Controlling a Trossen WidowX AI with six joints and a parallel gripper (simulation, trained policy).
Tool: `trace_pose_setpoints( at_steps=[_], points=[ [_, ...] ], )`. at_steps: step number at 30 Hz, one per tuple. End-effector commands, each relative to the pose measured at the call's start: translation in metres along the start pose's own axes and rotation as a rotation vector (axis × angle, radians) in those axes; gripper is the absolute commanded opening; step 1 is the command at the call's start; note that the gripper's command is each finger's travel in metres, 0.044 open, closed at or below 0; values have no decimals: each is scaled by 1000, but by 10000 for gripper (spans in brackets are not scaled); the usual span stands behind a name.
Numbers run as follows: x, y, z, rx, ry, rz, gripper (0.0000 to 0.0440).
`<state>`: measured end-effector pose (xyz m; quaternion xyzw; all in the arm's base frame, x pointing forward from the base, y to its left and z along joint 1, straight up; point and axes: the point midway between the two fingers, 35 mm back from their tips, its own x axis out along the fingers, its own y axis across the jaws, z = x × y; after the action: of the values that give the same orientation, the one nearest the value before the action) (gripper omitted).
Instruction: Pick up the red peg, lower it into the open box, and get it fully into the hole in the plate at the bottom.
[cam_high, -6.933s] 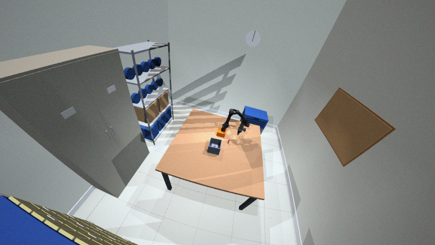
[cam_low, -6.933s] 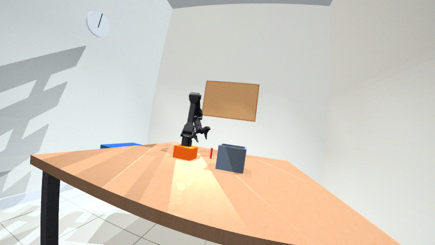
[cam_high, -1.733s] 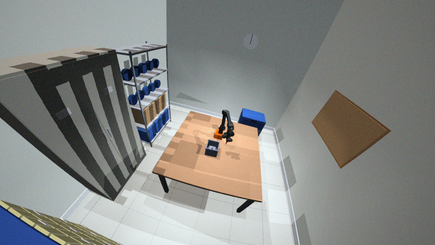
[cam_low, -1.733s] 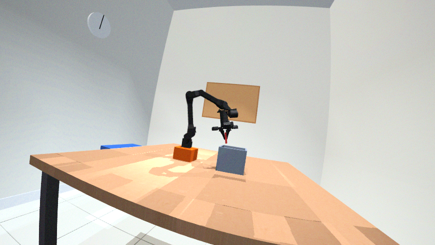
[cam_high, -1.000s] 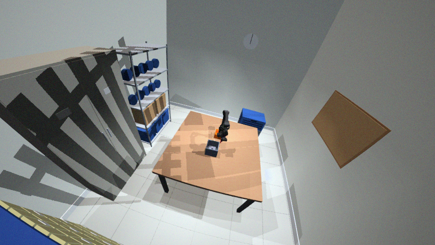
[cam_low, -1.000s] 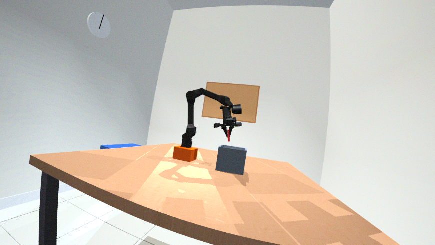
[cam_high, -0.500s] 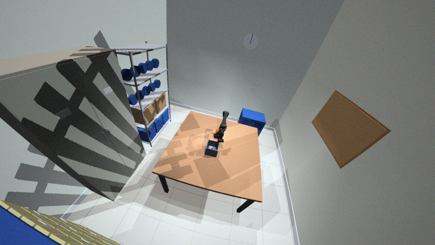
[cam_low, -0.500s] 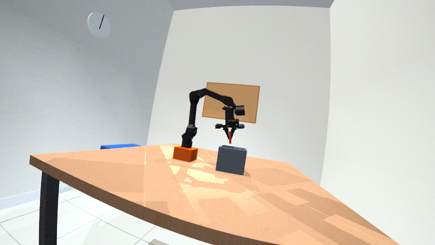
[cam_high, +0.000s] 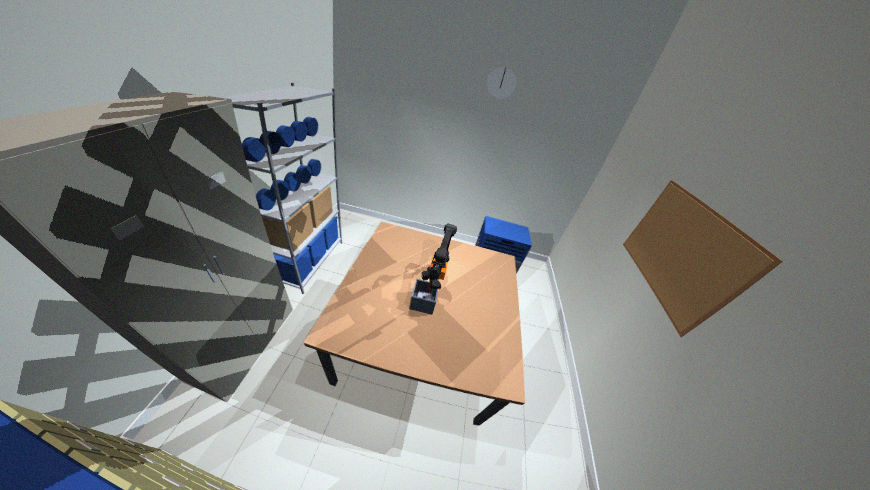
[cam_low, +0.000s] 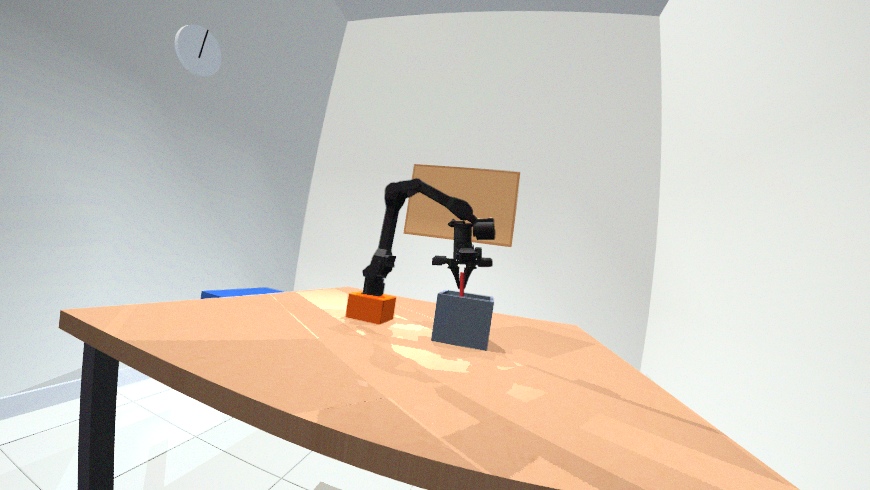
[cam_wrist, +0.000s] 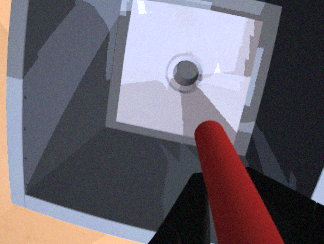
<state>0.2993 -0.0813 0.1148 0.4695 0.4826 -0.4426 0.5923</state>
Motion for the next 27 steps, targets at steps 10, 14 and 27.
trace_pose_setpoints(
  at_steps=[10, 14, 27],
  points=[
    [31, 3, 14, -3, 22, -9, 0],
    [40, 3, 18, -9, 27, -11, 0],
    [70, 6, 21, -60, 40, -26, 2]
  ],
)
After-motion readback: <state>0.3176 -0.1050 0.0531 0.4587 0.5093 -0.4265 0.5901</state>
